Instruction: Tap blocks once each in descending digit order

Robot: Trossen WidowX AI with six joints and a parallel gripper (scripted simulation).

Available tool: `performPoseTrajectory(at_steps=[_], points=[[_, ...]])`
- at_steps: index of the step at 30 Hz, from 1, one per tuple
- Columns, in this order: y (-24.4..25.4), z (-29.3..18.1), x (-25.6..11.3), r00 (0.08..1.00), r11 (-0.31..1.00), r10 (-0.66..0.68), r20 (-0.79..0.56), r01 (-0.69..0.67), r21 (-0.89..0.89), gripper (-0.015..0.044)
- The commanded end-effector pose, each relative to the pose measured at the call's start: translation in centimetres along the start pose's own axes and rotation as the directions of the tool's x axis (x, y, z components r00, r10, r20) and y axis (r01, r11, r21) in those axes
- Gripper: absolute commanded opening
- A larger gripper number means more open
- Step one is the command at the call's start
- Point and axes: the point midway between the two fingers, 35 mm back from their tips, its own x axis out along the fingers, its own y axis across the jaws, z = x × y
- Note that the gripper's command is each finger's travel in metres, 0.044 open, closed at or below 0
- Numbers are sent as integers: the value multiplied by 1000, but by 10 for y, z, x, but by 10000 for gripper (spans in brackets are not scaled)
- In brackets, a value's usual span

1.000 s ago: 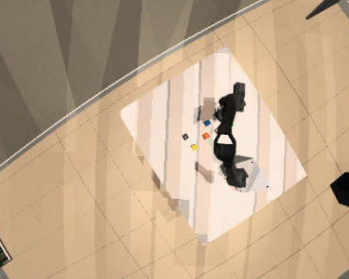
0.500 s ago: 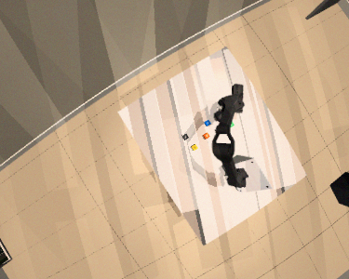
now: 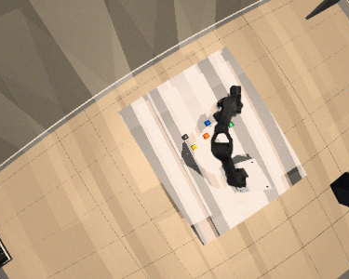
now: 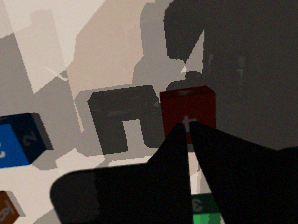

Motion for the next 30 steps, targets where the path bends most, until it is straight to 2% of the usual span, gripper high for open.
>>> performPoseTrajectory(at_steps=[1,4,9,15,21,30], points=[[0,0,-3,1000,1000,0,0,0,0,20],[0,1,-28,1000,1000,1,3,-1,2,20],[0,1,-31,1000,1000,1,4,-1,2,20],[-1,1,-107,1000,1000,-3,3,3,3,20],[-2,-6,-110,1000,1000,-4,3,4,4,20],[-10,-92,-109,1000,1000,-5,-1,5,7,20]])
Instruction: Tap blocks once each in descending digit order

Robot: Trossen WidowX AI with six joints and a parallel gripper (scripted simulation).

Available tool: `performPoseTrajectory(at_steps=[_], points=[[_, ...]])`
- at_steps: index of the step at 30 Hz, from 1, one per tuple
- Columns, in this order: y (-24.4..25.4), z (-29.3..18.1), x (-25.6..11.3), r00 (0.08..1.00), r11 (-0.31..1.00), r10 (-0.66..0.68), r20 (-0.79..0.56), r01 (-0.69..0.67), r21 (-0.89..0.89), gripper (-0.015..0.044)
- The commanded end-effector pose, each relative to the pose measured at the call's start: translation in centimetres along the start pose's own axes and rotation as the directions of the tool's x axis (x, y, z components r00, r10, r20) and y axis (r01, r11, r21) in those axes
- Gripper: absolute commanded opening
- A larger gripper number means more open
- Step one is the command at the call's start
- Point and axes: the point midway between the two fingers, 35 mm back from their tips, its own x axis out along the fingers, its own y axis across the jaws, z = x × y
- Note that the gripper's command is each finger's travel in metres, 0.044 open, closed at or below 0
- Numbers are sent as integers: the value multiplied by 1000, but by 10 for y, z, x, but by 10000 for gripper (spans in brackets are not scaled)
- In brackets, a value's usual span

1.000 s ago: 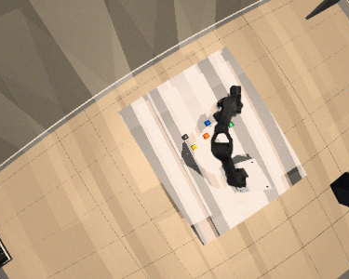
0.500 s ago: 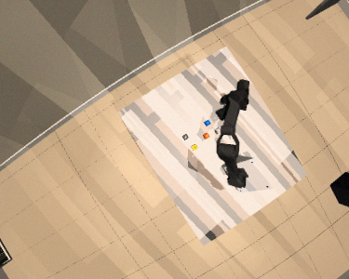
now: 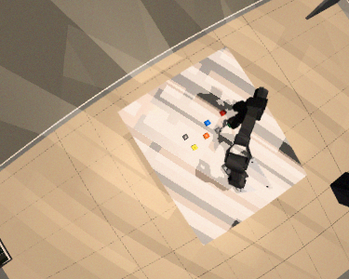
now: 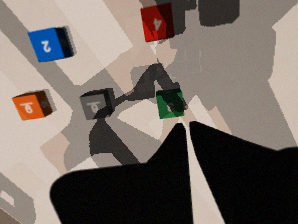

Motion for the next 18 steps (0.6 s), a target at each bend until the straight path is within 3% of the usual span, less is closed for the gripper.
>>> performPoseTrajectory(at_steps=[1,4,9,18], points=[[-1,-26,0,1000,1000,-6,4,7,-9,20],[-1,-25,3,1000,1000,-7,2,7,-9,20],[0,-25,78,1000,1000,-3,4,3,-10,20],[0,-25,81,1000,1000,-3,5,3,-10,20]])
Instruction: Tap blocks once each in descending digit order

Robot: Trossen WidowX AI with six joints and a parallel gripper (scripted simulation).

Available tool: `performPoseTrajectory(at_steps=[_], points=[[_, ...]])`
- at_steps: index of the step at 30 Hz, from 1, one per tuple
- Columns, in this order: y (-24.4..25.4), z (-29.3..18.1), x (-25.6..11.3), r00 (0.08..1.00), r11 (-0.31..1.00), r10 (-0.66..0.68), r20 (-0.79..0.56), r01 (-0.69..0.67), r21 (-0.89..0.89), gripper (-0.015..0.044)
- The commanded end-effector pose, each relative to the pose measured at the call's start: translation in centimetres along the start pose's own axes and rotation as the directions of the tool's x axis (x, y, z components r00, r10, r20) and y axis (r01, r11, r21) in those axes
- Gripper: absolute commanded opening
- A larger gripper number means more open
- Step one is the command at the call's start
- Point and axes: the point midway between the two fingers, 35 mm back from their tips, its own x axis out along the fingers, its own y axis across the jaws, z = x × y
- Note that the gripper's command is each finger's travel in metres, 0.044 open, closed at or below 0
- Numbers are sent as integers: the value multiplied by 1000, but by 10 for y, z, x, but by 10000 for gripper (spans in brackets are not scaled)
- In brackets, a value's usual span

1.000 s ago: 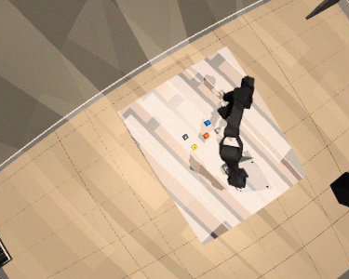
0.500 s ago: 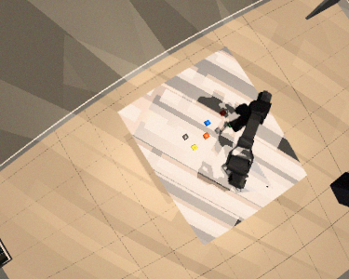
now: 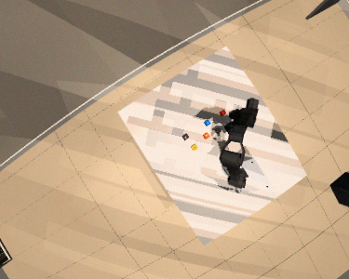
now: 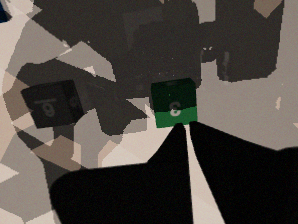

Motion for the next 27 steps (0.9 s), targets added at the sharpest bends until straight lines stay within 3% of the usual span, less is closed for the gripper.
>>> performPoseTrajectory(at_steps=[1,21,24,27], points=[[0,2,0,1000,1000,-3,15,3,2,20],[0,3,29,1000,1000,-1,15,1,2,20],[0,3,29,1000,1000,-1,15,1,2,20],[0,2,3,1000,1000,-3,14,3,2,20]])
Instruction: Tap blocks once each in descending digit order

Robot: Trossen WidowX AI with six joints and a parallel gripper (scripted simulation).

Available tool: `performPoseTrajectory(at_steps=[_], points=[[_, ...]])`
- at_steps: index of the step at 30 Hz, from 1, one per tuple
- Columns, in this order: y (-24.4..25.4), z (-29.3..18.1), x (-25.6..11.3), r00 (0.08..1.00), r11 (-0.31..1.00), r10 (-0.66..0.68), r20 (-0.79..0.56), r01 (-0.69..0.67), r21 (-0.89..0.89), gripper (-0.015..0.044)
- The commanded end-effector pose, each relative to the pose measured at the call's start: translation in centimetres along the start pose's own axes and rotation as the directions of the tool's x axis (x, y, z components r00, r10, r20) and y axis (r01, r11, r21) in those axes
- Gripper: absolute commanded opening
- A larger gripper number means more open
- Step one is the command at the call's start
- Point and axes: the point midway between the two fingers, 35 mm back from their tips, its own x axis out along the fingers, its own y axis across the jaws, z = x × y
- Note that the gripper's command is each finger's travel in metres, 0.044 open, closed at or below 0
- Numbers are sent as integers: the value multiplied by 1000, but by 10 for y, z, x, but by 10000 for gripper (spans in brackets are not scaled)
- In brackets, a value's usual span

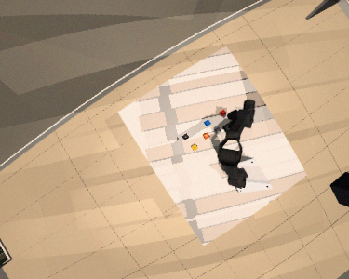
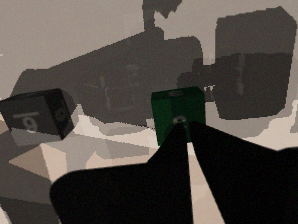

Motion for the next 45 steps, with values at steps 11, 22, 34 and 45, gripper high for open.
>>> performPoseTrajectory(at_steps=[11,22,34,45], points=[[-2,0,-105,1000,1000,-10,7,10,-2,20],[79,66,-109,1000,1000,-18,11,18,1,20],[144,96,-105,1000,1000,1,9,-1,-4,20],[145,97,-23,1000,1000,5,9,-5,-4,20]])
